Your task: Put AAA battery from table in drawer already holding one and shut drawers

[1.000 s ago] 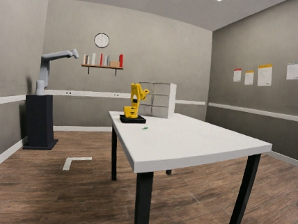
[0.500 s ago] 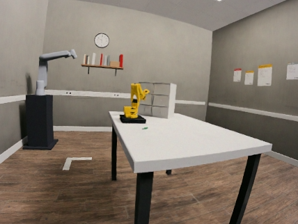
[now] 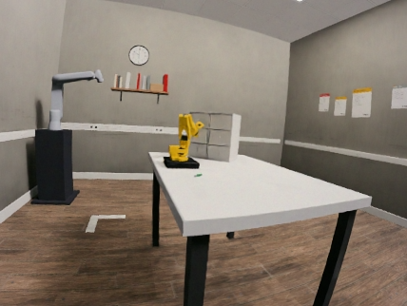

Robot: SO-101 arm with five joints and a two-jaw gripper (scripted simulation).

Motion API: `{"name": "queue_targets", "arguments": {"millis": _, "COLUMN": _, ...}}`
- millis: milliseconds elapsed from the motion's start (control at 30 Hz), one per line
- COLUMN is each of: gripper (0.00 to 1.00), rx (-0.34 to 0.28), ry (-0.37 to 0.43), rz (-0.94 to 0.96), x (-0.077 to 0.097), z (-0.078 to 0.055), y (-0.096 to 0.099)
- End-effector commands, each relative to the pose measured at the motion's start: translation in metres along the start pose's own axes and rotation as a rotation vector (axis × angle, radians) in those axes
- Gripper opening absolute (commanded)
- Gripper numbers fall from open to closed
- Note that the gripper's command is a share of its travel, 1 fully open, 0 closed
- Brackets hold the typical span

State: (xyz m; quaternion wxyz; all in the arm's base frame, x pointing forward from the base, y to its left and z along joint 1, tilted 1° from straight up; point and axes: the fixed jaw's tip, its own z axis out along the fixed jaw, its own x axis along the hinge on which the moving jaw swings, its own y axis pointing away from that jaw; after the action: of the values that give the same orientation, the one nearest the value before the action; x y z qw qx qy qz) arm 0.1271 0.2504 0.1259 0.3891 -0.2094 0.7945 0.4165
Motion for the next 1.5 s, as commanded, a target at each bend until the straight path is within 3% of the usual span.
{"name": "queue_targets", "arguments": {"millis": 0, "gripper": 0.00, "rx": -0.014, "ry": 0.011, "rz": -0.007, "x": 0.004, "z": -0.004, "y": 0.003}}
{"name": "queue_targets", "arguments": {"millis": 1467, "gripper": 0.00, "rx": -0.024, "ry": 0.018, "rz": -0.011, "x": 0.010, "z": -0.017, "y": 0.004}}
